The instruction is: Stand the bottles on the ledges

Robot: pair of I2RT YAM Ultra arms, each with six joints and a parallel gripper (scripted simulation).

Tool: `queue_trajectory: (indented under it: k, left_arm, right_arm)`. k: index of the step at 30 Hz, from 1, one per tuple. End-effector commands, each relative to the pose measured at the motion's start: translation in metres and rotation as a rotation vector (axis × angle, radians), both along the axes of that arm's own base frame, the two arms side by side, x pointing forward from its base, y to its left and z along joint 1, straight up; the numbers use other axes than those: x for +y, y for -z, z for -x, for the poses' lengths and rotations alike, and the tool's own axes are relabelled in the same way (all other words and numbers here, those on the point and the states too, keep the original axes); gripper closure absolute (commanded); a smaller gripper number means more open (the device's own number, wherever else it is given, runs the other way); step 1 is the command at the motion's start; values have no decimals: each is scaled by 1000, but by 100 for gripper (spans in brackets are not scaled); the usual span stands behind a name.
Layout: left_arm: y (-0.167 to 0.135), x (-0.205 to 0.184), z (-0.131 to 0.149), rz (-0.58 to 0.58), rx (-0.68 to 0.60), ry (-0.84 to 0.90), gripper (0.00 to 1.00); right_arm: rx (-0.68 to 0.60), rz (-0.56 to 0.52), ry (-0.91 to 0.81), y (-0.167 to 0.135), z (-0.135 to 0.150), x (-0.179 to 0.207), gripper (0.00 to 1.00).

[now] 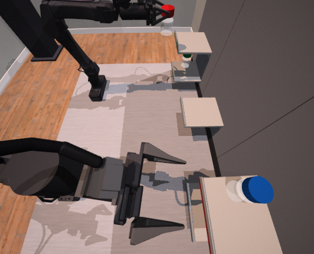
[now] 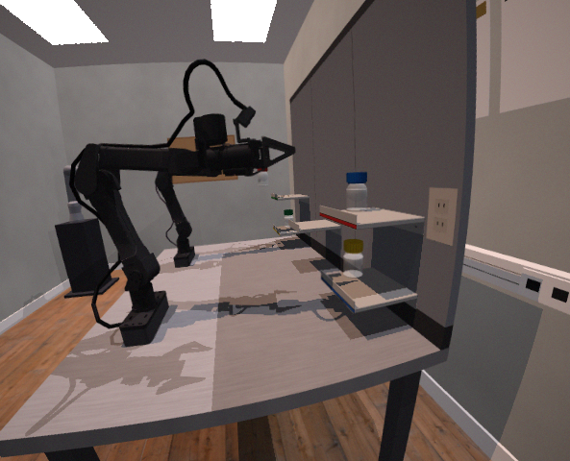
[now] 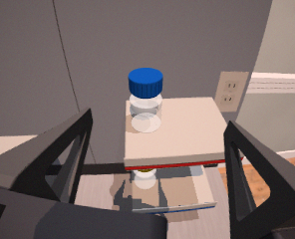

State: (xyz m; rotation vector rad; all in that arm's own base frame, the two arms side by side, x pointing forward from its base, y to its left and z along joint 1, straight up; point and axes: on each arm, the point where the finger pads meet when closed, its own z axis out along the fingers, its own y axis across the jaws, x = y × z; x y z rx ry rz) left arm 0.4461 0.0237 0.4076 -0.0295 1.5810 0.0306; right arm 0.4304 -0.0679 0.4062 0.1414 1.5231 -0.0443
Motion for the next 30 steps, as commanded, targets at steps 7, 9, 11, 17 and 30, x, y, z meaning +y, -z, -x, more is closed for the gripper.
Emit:
queue_trajectory:
  k: [7,9,11,17,30]
  left_arm:
    - [-12,4,12,2,-33,-2,50]
    - [-12,4,12,2,-33,-2,50]
    - [-12,4,12,2,-33,-2,50]
    - [-13,7,10,-1,-44,-33,50]
    - [13,-88,-10,39,-102,-144,50]
  right_arm:
    - [-72,29,-9,-27,0,5,19]
    - [-93,43,-24,-28,-10,6,19]
    - [-99,49,-27,-26,-17,7,19]
    - [-74,67,-51,11,-68,6,19]
    - [-8,78,-79,79,-126,9,19]
